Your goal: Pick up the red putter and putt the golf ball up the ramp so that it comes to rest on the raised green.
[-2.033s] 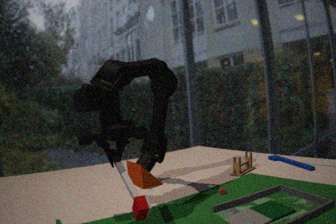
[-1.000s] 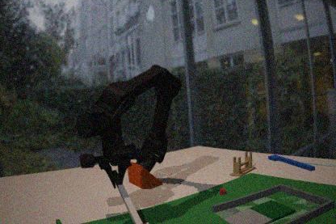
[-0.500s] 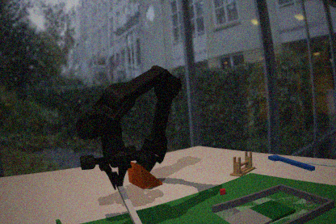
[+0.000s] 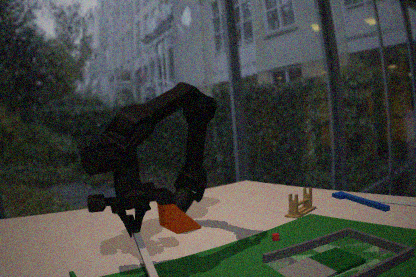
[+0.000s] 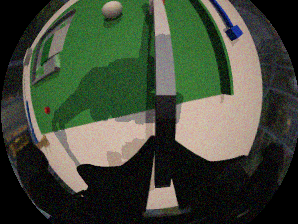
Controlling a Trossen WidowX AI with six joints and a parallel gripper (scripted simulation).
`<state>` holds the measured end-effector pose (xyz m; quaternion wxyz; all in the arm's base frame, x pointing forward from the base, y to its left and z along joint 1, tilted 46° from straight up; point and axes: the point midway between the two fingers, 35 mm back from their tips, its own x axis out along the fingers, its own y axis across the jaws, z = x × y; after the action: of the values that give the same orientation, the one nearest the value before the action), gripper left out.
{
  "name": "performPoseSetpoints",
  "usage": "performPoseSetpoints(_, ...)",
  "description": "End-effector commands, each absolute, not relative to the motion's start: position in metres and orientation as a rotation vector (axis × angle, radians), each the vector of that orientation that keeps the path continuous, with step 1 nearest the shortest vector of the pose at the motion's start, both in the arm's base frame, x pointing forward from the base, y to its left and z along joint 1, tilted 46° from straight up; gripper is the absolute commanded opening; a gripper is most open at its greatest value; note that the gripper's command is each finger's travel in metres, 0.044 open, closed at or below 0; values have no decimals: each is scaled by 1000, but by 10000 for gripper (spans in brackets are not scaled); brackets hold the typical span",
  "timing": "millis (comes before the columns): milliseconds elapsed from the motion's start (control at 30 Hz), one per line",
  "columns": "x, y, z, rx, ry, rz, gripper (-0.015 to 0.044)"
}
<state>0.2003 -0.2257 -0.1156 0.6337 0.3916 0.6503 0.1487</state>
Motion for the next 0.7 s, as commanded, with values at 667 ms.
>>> performPoseSetpoints(667, 243, -149, -12, 900, 1484, 348, 0)
